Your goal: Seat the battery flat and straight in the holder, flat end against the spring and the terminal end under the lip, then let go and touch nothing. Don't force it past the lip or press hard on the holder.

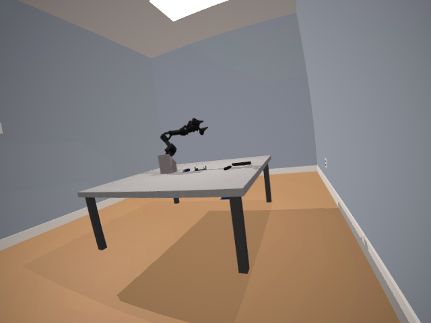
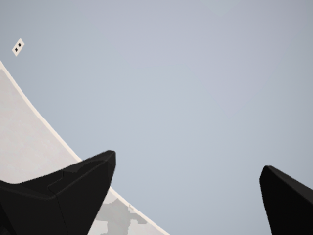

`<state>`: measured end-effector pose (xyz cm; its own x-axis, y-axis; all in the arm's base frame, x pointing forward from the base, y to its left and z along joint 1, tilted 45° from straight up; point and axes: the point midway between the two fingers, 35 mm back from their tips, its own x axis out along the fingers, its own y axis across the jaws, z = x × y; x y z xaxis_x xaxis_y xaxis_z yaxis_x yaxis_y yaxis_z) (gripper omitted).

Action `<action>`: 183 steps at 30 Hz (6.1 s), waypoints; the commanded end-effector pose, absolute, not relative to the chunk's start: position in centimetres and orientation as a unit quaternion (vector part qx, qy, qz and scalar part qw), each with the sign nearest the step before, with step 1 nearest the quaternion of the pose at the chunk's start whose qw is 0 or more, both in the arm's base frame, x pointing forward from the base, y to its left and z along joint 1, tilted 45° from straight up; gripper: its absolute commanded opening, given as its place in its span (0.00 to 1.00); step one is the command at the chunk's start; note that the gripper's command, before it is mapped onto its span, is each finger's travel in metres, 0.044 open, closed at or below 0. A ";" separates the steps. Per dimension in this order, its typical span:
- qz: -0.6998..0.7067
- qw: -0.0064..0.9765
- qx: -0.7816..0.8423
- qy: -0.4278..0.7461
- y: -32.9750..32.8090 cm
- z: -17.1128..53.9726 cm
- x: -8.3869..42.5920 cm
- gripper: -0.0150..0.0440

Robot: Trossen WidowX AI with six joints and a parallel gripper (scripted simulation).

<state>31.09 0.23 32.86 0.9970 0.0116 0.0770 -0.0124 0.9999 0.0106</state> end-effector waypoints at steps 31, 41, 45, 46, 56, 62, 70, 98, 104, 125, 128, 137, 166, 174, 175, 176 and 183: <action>0.626 0.657 -0.169 0.384 4.4 -4.6 19.1 0.65; 0.626 0.658 -0.170 0.384 5.2 -5.5 19.1 0.65; 0.625 0.658 -0.170 0.384 5.7 -6.0 19.1 0.65; 0.625 0.658 -0.170 0.384 5.8 -6.1 19.1 0.65; 0.626 0.658 -0.170 0.384 6.9 -7.2 18.9 0.65; 0.626 0.658 -0.169 0.383 7.6 -7.8 18.8 0.65; 0.627 0.658 -0.168 0.383 8.0 -8.2 18.7 0.52; 0.615 0.662 -0.152 0.400 4.4 -4.4 20.0 0.38; 0.567 0.675 -0.079 0.465 4.4 -3.6 23.7 0.38; 0.417 0.672 0.106 0.603 6.0 -0.7 31.7 0.38; 0.420 0.655 0.095 0.621 6.6 -1.3 31.5 0.38; 0.433 0.593 0.050 0.677 8.5 -3.6 30.8 0.38; 0.438 0.534 0.016 0.723 9.5 -4.2 31.3 0.38; 0.439 0.515 0.005 0.736 9.8 -4.4 31.4 0.38; 0.439 0.513 0.004 0.738 9.8 -4.4 31.4 0.38; 0.439 0.510 0.002 0.740 9.9 -4.5 31.4 0.38; 0.439 0.495 -0.007 0.750 10.1 -4.6 31.5 0.38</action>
